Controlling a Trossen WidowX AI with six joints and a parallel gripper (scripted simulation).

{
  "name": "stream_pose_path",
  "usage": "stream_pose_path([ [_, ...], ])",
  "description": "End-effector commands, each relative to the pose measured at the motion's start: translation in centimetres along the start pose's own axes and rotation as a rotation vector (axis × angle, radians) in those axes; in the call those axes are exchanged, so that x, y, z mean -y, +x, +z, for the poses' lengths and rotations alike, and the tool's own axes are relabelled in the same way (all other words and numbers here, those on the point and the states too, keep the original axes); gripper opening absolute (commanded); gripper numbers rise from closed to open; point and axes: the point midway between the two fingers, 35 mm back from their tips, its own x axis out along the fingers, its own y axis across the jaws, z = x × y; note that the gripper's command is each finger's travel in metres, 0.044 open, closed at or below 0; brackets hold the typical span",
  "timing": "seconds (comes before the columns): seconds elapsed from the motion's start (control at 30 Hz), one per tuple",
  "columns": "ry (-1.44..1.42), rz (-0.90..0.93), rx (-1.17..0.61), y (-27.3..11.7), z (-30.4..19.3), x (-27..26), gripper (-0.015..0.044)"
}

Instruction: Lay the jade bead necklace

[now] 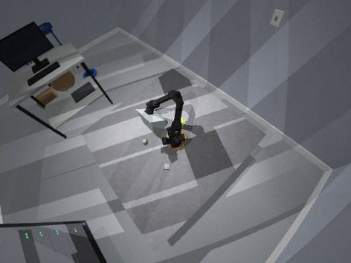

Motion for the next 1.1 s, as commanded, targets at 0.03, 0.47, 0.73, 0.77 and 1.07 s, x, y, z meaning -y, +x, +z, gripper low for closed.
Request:
stream_pose_path([
  [0.03,0.669,-0.008,-0.002,-1.5,-2.8,0.3,0.031],
  [0.47,0.669,-0.008,-0.002,-1.5,-2.8,0.3,0.031],
  [0.73,0.669,-0.008,-0.002,-1.1,-2.8,0.3,0.031],
  [0.77,0.669,-0.008,-0.002,-0.7,-2.8,0.3,0.031],
  [1.07,0.655,0.001,0.003,-0.6,-2.5,0.0,0.031],
])
